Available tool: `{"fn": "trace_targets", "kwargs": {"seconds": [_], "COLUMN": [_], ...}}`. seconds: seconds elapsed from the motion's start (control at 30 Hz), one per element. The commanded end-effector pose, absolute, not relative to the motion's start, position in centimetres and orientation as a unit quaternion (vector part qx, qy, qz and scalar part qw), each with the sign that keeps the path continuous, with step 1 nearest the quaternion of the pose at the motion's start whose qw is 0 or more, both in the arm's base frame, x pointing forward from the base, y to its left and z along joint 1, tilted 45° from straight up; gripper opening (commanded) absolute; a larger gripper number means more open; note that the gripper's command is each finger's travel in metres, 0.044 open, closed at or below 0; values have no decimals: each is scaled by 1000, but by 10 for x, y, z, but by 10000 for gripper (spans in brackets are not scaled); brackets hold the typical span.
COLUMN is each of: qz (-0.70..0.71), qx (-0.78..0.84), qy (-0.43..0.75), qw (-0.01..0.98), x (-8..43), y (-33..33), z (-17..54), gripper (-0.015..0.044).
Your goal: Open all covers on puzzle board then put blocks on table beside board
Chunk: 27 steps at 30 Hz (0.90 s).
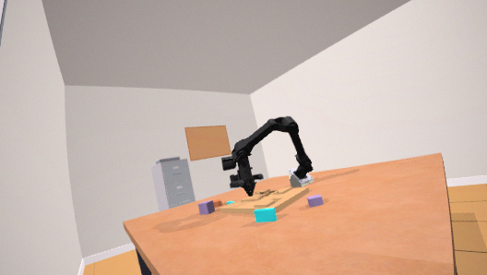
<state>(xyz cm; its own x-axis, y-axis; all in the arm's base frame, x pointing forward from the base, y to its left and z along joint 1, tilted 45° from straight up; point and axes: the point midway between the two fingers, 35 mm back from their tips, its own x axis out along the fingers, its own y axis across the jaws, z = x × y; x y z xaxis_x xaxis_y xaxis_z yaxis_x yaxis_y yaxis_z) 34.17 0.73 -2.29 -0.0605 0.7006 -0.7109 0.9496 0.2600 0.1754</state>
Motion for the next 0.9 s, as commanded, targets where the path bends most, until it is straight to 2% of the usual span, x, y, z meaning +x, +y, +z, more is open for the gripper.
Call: {"fn": "trace_targets", "kwargs": {"seconds": [0.0, 0.87], "qz": [-172, -171], "qx": [586, 586], "qy": [706, 706], "qw": [358, 359], "x": [349, 375], "y": [8, 14], "z": [-23, -18], "gripper": [0, 0]}}
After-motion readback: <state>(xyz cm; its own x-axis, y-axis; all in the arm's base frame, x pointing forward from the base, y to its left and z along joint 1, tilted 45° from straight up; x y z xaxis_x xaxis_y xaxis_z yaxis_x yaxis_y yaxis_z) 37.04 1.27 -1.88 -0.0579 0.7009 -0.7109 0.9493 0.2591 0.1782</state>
